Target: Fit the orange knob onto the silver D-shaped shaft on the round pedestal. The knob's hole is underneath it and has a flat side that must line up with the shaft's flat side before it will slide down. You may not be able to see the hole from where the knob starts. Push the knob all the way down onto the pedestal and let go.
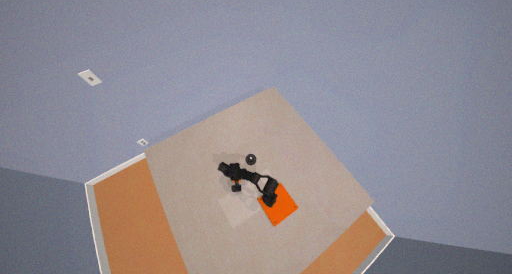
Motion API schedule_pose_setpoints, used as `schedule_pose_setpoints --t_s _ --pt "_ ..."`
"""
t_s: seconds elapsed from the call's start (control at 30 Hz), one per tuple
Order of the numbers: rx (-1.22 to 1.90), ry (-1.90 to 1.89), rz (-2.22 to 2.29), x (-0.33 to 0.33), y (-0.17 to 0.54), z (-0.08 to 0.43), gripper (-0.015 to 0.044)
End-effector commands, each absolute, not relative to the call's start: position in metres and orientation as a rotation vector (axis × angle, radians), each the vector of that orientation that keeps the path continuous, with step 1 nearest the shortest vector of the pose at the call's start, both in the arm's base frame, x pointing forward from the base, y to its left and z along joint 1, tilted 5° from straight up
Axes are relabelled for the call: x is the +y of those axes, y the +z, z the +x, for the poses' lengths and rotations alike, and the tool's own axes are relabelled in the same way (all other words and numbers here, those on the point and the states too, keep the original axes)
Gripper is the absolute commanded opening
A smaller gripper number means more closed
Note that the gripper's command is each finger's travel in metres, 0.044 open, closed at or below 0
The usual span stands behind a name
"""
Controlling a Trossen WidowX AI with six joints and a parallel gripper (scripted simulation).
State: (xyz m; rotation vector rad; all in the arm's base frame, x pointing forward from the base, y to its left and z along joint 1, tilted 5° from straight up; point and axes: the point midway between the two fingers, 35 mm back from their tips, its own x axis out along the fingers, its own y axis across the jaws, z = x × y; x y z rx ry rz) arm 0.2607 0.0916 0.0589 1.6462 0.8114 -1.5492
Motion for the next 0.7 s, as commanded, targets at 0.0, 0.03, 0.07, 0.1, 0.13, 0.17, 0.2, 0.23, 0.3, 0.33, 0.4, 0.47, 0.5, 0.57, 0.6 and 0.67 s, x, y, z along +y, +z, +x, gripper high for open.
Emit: schedule_pose_setpoints --t_s 0.0,0.03,0.07,0.1,0.13,0.17,0.2,0.23,0.3,0.33,0.4,0.47,0.5,0.57,0.6,0.67 --pt "0.805 -1.523 1.672 0.0940 0.0978 0.2607 0.0440" --pt "0.805 -1.523 1.672 0.0940 0.1002 0.2601 0.0440" --pt "0.805 -1.523 1.672 0.0940 0.1002 0.2601 0.0440" --pt "0.805 -1.523 1.672 0.0940 0.1002 0.2601 0.0440" --pt "0.805 -1.523 1.672 0.0940 0.1002 0.2601 0.0440" --pt "0.805 -1.523 1.672 0.0940 0.1002 0.2601 0.0440" --pt "0.805 -1.523 1.672 0.0940 0.1002 0.2601 0.0440" --pt "0.805 -1.523 1.672 0.0940 0.1002 0.2601 0.0440" --pt "0.805 -1.523 1.672 0.0940 0.1002 0.2601 0.0440" --pt "0.805 -1.523 1.672 0.0940 0.1002 0.2601 0.0440" --pt "0.805 -1.523 1.672 0.0940 0.1002 0.2601 0.0440" --pt "0.845 -1.482 1.626 0.0942 0.1004 0.2603 0.0440" --pt "0.893 -1.430 1.567 0.0945 0.1006 0.2604 0.0440" --pt "1.002 -1.300 1.420 0.0953 0.1011 0.2608 0.0440" --pt "1.052 -1.234 1.346 0.0957 0.1013 0.2610 0.0440" --pt "1.142 -1.100 1.195 0.0965 0.1018 0.2614 0.0440"
